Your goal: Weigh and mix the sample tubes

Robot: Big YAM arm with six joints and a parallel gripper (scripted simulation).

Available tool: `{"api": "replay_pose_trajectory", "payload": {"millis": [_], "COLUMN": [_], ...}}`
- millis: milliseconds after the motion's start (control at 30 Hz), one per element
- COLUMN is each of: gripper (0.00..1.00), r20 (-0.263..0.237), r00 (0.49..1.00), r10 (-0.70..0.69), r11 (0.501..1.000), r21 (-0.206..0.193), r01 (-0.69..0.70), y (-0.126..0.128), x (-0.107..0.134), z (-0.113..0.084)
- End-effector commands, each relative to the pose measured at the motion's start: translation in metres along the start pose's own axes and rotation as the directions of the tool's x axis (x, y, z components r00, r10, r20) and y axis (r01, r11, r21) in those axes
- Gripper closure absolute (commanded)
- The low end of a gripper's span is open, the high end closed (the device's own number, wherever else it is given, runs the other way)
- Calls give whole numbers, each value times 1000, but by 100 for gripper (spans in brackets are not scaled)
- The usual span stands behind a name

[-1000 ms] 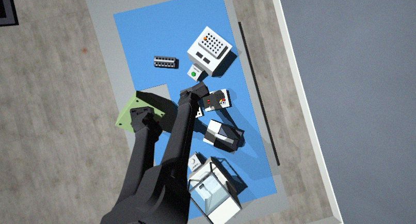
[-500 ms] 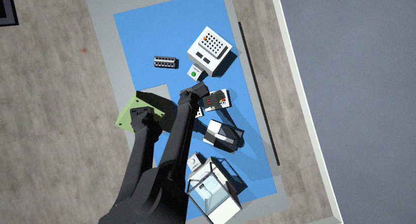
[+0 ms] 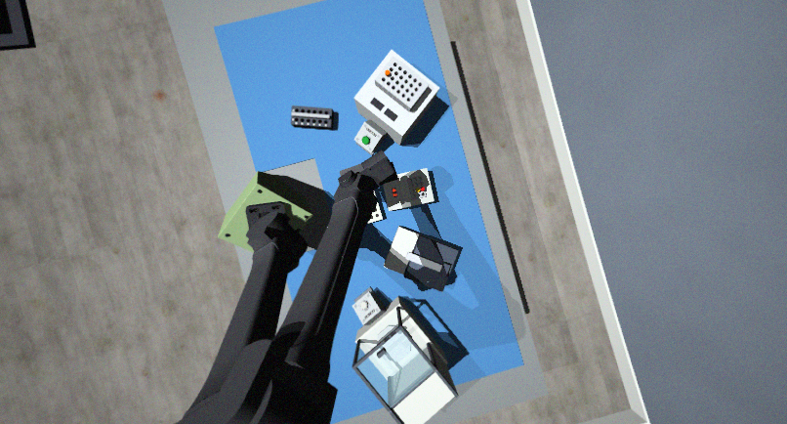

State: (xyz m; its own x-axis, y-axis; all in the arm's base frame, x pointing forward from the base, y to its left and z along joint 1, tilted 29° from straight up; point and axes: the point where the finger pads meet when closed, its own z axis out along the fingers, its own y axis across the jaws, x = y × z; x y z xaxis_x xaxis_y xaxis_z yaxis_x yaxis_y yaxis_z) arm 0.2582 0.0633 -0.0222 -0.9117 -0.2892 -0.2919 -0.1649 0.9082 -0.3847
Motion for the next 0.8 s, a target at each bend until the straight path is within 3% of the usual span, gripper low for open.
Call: {"api": "replay_pose_trajectory", "payload": {"millis": [0, 767], "gripper": [91, 91], "r20": [27, 32], "r00": [999, 999], "r10": [19, 23], "r11": [1000, 1000], "r21": [-9, -13], "r01": [-19, -22], "y": [4, 5], "x": [-15, -19], "z": [-14, -53]}}
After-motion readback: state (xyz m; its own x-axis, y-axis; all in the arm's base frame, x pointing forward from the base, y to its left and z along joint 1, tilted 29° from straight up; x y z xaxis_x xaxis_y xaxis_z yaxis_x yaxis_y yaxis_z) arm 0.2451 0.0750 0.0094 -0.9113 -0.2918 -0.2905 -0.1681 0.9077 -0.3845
